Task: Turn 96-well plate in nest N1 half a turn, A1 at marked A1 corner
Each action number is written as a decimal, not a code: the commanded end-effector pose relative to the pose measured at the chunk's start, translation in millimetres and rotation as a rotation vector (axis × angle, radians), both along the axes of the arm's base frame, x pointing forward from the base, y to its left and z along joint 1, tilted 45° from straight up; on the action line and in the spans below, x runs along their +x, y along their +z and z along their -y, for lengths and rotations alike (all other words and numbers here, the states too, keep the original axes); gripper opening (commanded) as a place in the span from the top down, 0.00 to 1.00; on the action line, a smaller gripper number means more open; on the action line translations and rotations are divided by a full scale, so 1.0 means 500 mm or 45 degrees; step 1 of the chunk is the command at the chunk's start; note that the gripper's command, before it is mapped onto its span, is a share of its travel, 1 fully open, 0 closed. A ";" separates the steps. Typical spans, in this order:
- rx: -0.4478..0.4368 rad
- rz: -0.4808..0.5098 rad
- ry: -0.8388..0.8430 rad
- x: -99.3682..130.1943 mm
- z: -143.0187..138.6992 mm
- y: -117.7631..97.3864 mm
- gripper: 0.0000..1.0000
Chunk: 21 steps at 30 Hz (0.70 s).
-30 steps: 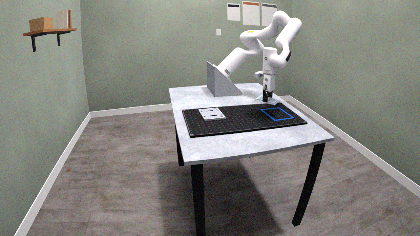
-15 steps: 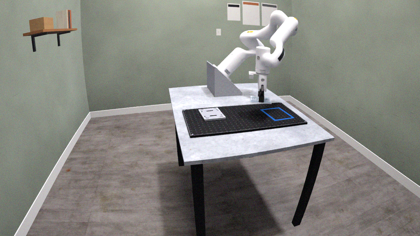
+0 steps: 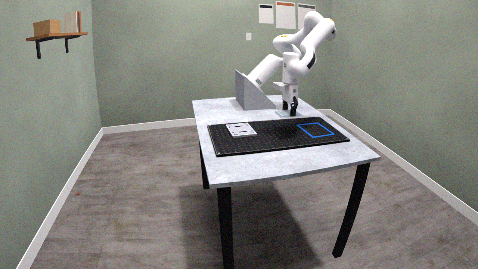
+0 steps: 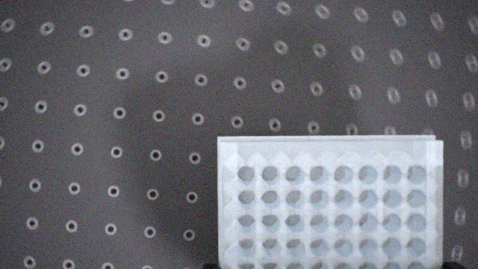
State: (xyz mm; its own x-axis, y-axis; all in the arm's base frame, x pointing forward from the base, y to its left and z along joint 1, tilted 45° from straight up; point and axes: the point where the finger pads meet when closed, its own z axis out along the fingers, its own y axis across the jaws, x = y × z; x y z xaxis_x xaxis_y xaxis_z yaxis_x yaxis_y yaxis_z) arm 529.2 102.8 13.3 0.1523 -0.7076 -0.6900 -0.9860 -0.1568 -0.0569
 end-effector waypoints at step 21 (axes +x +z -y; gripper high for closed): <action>0.072 0.701 0.678 -0.015 0.111 -0.100 1.00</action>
